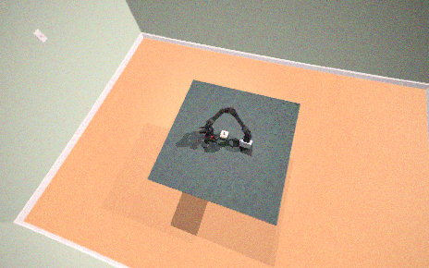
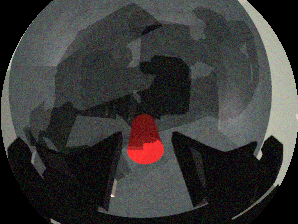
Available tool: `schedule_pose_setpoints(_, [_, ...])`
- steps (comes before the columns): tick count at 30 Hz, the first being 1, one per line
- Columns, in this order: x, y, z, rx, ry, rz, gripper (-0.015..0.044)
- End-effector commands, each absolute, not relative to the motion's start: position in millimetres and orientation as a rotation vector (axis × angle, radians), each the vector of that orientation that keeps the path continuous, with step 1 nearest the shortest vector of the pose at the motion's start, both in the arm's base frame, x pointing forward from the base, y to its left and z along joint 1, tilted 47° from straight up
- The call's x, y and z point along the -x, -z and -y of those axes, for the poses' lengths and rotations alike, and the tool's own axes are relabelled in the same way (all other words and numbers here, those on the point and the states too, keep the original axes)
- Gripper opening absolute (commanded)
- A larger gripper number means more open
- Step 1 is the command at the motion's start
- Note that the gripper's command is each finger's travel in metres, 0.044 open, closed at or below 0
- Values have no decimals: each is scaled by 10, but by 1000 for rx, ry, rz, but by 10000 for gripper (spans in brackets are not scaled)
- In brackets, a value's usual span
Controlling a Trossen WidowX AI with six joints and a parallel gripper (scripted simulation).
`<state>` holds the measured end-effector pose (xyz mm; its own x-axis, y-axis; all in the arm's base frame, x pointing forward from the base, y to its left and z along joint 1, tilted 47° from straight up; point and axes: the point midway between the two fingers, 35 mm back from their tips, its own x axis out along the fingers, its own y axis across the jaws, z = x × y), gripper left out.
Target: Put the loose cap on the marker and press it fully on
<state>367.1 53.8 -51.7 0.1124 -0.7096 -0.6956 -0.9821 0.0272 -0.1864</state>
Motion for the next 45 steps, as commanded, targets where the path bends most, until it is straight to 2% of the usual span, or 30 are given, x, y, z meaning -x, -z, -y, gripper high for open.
schedule_pose_setpoints(1, [-3653,585,-476,1752,-537,-1667,244])
schedule_pose_setpoints(6, [-3655,610,-447,1753,-537,-1668,244])
schedule_pose_setpoints(9, [-3658,608,-446,1752,-537,-1668,165])
schedule_pose_setpoints(19, [-3664,607,-446,1752,-537,-1668,98])
schedule_pose_setpoints(23, [-3662,556,-505,1752,-538,-1667,0])
schedule_pose_setpoints(45, [-3543,124,-892,1750,-541,-1667,0])
